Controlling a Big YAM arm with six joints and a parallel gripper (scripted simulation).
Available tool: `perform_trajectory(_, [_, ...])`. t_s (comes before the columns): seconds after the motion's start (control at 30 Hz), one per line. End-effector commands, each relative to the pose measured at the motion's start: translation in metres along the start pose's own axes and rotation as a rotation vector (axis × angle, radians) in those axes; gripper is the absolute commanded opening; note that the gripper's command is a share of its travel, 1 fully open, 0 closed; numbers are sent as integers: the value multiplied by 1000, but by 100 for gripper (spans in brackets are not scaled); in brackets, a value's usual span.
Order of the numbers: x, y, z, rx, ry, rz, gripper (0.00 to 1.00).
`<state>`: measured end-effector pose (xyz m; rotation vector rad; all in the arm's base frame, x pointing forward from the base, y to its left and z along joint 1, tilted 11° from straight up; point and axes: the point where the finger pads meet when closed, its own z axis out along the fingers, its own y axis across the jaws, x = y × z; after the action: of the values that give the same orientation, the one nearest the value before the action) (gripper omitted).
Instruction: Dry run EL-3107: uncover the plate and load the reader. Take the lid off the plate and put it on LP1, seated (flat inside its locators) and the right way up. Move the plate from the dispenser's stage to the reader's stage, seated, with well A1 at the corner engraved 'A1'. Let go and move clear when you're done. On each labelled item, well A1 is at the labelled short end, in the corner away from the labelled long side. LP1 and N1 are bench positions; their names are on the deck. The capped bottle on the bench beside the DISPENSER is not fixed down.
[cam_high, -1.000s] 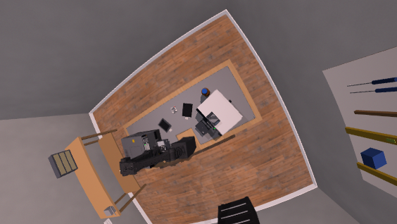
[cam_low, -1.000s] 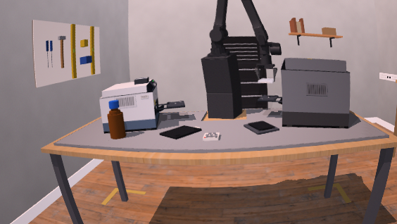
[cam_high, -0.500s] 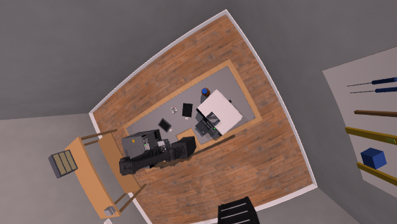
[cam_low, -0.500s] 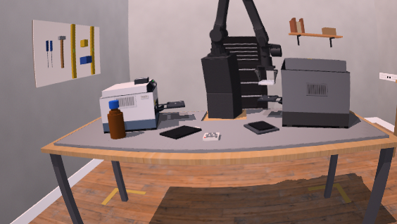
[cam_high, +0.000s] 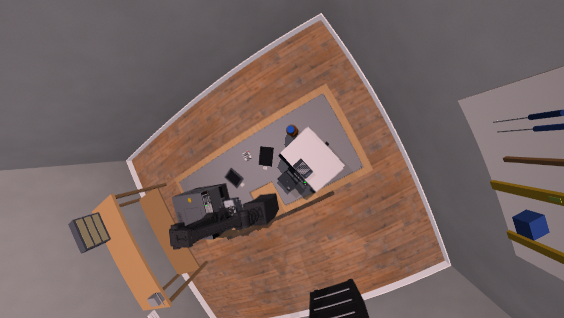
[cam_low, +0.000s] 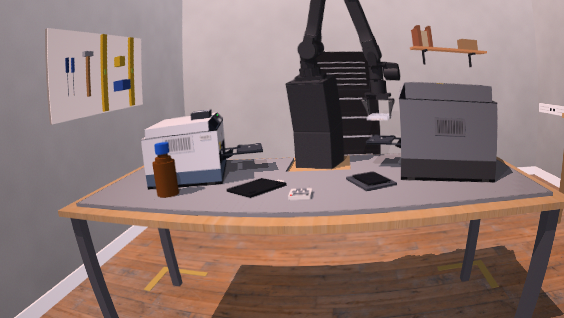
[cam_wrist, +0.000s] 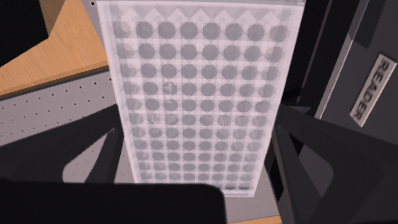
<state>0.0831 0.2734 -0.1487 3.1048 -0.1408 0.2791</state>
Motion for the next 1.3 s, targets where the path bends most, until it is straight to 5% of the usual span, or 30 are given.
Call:
perform_trajectory(0.0, [4,-10,3,18,2,2,86])
perform_trajectory(1.27, [1,-7,21,12,2,0,86])
